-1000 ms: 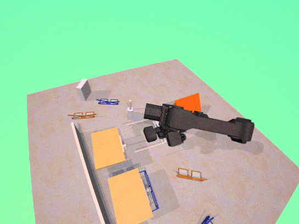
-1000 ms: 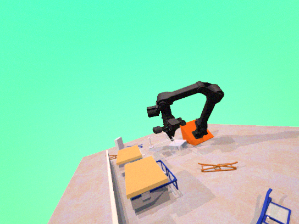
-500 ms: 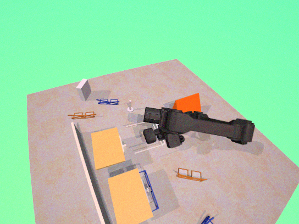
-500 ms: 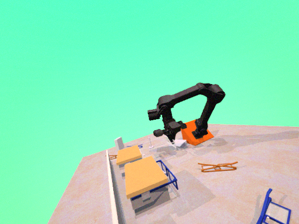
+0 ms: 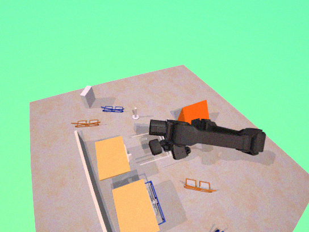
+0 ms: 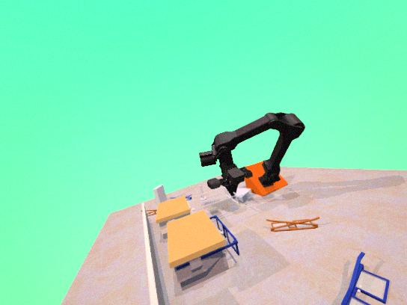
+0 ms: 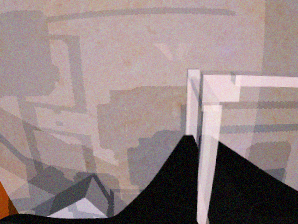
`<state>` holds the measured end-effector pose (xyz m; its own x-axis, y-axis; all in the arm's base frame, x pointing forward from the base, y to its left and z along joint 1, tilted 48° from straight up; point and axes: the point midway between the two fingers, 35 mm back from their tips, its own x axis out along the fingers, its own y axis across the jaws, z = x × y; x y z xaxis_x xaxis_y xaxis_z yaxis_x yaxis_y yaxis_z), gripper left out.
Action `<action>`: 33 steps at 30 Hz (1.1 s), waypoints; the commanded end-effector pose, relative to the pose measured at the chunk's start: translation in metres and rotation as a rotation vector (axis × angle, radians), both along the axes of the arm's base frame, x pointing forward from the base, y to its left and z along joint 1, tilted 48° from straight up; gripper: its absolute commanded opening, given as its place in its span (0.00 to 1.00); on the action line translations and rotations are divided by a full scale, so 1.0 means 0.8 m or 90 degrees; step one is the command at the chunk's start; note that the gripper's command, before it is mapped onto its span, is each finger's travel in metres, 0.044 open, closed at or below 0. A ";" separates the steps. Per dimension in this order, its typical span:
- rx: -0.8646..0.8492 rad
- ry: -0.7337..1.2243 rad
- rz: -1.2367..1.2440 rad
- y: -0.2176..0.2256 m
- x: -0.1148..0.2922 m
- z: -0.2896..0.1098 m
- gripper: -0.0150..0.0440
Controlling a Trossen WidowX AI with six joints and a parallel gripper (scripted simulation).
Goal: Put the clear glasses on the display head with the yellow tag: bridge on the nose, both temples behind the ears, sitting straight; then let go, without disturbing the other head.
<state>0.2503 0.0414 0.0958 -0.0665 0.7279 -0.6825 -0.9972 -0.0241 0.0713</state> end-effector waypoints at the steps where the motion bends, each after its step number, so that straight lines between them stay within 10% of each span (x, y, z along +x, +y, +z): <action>1: 0.002 0.001 -0.002 0.004 0.000 -0.002 0.25; 33: 0.002 -0.001 -0.002 0.007 0.051 -0.006 0.25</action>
